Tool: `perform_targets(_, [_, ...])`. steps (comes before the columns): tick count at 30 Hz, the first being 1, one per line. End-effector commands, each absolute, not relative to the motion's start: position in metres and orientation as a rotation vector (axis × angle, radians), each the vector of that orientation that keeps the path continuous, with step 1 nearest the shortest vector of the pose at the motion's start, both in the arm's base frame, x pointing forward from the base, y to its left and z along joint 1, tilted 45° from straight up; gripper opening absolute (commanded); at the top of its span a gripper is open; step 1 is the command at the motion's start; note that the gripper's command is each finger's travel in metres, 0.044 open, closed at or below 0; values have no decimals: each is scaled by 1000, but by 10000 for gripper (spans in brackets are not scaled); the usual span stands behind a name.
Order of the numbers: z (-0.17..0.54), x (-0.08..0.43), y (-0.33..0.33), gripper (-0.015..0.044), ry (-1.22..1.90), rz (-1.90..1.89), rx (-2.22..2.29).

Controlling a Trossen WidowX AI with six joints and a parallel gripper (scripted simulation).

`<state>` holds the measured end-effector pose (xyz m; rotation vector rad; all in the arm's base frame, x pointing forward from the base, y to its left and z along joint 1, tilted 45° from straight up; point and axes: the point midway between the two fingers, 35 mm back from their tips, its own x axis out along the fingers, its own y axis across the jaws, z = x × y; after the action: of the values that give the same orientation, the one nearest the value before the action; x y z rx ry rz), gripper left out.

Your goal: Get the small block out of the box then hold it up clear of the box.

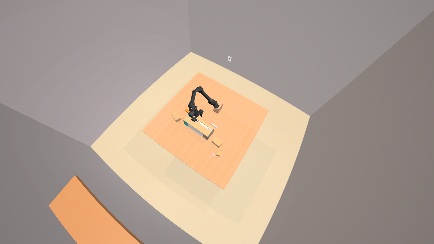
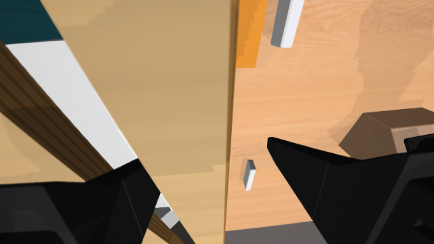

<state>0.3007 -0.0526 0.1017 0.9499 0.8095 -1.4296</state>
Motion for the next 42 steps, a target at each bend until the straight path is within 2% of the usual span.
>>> perform_targets(1, [91, 301, -44, 400, 820, -1432, 946])
perform_targets(22, [50, 306, -3, 400, 822, -1432, 948])
perform_targets(42, [56, 303, -9, 400, 821, -1432, 948])
